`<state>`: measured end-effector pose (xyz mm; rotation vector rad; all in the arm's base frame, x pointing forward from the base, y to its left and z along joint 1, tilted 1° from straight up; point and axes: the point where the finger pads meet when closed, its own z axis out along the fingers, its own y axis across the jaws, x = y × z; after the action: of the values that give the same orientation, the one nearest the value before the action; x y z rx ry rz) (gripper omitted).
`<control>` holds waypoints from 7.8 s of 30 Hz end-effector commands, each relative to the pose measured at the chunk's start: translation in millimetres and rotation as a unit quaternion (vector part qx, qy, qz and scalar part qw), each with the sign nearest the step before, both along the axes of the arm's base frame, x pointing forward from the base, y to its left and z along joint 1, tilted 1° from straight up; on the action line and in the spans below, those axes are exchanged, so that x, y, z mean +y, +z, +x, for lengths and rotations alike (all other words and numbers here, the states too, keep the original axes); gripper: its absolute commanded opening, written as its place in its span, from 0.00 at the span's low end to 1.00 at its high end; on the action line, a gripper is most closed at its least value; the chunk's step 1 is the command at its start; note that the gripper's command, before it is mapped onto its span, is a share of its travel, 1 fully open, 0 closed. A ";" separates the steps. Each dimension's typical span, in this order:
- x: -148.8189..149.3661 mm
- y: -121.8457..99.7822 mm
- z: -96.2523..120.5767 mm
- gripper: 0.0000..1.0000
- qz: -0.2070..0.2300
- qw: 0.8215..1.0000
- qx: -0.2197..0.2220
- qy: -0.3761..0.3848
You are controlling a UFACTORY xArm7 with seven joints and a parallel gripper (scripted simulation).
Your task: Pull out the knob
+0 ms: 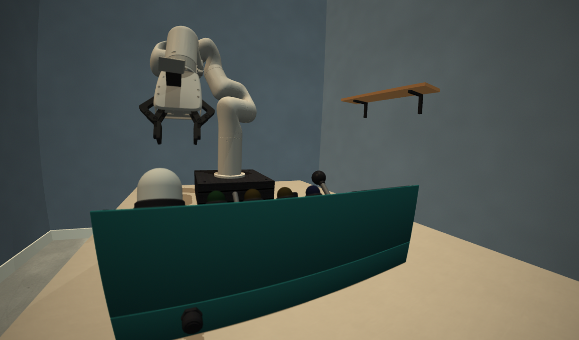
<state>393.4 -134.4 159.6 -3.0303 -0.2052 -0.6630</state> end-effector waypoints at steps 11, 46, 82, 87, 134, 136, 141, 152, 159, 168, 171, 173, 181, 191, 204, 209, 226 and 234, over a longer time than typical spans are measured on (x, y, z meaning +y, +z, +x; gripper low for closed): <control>-0.4 1.3 1.0 0.76 -0.001 1.000 -0.002 0.000; 0.1 -9.7 6.1 0.76 -0.002 1.000 0.000 -0.001; 4.1 -109.0 52.4 0.76 -0.002 1.000 0.000 -0.001; 4.4 -117.5 56.4 0.76 -0.002 1.000 0.000 -0.001; 4.6 -127.0 62.4 0.76 -0.002 1.000 0.000 -0.001; 4.6 -127.0 62.4 0.76 -0.002 1.000 0.000 -0.001; 4.6 -127.0 62.4 0.00 -0.002 1.000 0.000 -0.001; 4.6 -127.0 62.4 0.00 -0.002 1.000 0.000 -0.001; 4.6 -127.0 62.4 0.00 -0.002 1.000 0.000 -0.001; 4.6 -127.0 62.4 0.00 -0.002 1.000 0.000 -0.001; 4.6 -127.0 62.4 0.00 -0.002 1.000 0.000 -0.001; 4.6 -127.0 62.4 0.00 -0.002 1.000 0.000 -0.001; 4.6 -127.0 62.4 0.00 -0.002 1.000 0.000 -0.001; 4.6 -126.3 62.1 0.00 -0.002 1.000 0.000 -0.001; 4.5 -124.4 61.2 0.00 -0.002 1.000 0.000 -0.001; 4.4 -123.1 60.6 0.00 -0.002 1.000 0.000 -0.001; 4.1 -118.7 58.6 0.00 -0.002 1.000 0.000 -0.001; 4.0 -117.0 57.8 0.00 -0.002 1.000 0.000 -0.001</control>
<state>450.5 -130.0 40.7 -3.0345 -0.2034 -0.6606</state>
